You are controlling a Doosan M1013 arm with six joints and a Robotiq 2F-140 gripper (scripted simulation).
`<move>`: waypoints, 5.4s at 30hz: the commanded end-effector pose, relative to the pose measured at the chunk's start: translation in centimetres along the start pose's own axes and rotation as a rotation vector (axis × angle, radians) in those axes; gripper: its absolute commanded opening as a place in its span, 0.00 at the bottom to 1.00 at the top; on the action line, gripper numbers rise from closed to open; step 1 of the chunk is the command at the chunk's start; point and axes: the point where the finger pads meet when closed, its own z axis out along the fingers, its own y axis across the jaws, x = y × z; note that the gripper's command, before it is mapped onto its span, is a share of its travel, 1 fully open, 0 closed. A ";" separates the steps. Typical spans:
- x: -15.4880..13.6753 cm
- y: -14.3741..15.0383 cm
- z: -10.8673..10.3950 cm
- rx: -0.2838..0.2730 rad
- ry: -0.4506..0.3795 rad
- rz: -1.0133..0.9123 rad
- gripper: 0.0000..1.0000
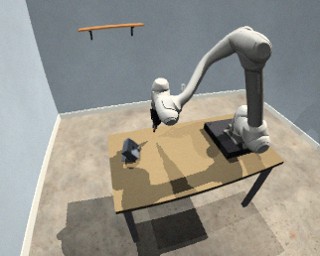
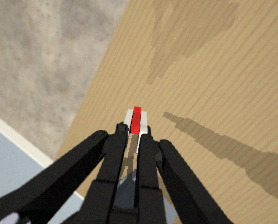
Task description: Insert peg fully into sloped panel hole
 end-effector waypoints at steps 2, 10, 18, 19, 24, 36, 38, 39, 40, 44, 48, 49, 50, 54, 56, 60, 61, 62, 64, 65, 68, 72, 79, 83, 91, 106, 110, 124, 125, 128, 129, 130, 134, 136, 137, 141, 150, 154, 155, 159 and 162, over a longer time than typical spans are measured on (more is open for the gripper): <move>0.2 -0.6 0.0 0.029 0.003 -0.033 0.00; 0.6 -1.9 0.0 0.099 0.009 -0.115 0.00; 0.7 -2.9 -0.1 0.149 0.013 -0.177 0.00; 0.7 -3.1 -0.1 0.157 0.014 -0.188 0.00; 0.7 -3.8 -0.2 0.199 0.017 -0.241 0.00; 0.5 -5.2 -0.7 0.278 0.022 -0.351 0.00; 0.4 -5.4 -0.8 0.294 0.023 -0.373 0.00; 0.4 -5.5 -0.8 0.302 0.023 -0.384 0.00; 0.4 -5.6 -0.9 0.309 0.024 -0.395 0.00; 0.2 -6.1 -1.1 0.340 0.025 -0.441 0.00; -0.1 -6.4 -1.3 0.370 0.026 -0.486 0.00; -0.1 -6.4 -1.3 0.370 0.026 -0.486 0.00; -0.1 -6.4 -1.3 0.370 0.026 -0.486 0.00; -0.4 -6.8 -1.6 0.399 0.027 -0.532 0.00; -0.5 -6.9 -1.7 0.413 0.028 -0.556 0.00; -0.9 -7.2 -2.0 0.442 0.028 -0.603 0.00; -0.9 -7.3 -2.1 0.449 0.029 -0.614 0.00; -1.0 -7.3 -2.2 0.456 0.029 -0.626 0.00; -1.2 -7.4 -2.3 0.470 0.029 -0.650 0.00; -1.3 -7.5 -2.4 0.477 0.029 -0.662 0.00; -1.4 -7.5 -2.5 0.483 0.029 -0.674 0.00; -1.8 -7.7 -2.8 0.511 0.029 -0.722 0.00; -2.6 -7.8 -3.3 0.556 0.030 -0.807 0.00; -2.9 -7.7 -3.5 0.576 0.030 -0.844 0.00; -3.8 -7.6 -4.1 0.619 0.029 -0.931 0.00; -5.4 -6.9 -5.0 0.695 0.028 -1.096 0.00; -5.9 -6.5 -5.3 0.717 0.028 -1.148 0.00; -7.4 -5.1 -6.0 0.779 0.026 -1.305 0.00; -7.5 -5.0 -6.1 0.784 0.026 -1.318 0.00; -7.9 -4.6 -6.2 0.798 0.025 -1.358 0.00; -8.0 -4.4 -6.3 0.803 0.025 -1.371 0.00; -8.1 -4.3 -6.3 0.808 0.025 -1.384 0.00; -8.4 -3.8 -6.4 0.821 0.024 -1.424 0.00; -8.5 -3.6 -6.5 0.826 0.024 -1.438 0.00; -8.7 -3.5 -6.5 0.830 0.024 -1.451 0.00; -9.1 -2.8 -6.7 0.848 0.023 -1.505 0.00; -9.9 -1.0 -6.9 0.885 0.022 -1.628 0.00; -10.1 -0.6 -6.9 0.893 0.022 -1.655 0.00; -10.2 -0.4 -7.0 0.897 0.022 -1.669 0.00; -10.4 0.5 -7.0 0.912 0.021 -1.724 0.00; -10.6 1.1 -7.0 0.922 0.021 -1.766 0.00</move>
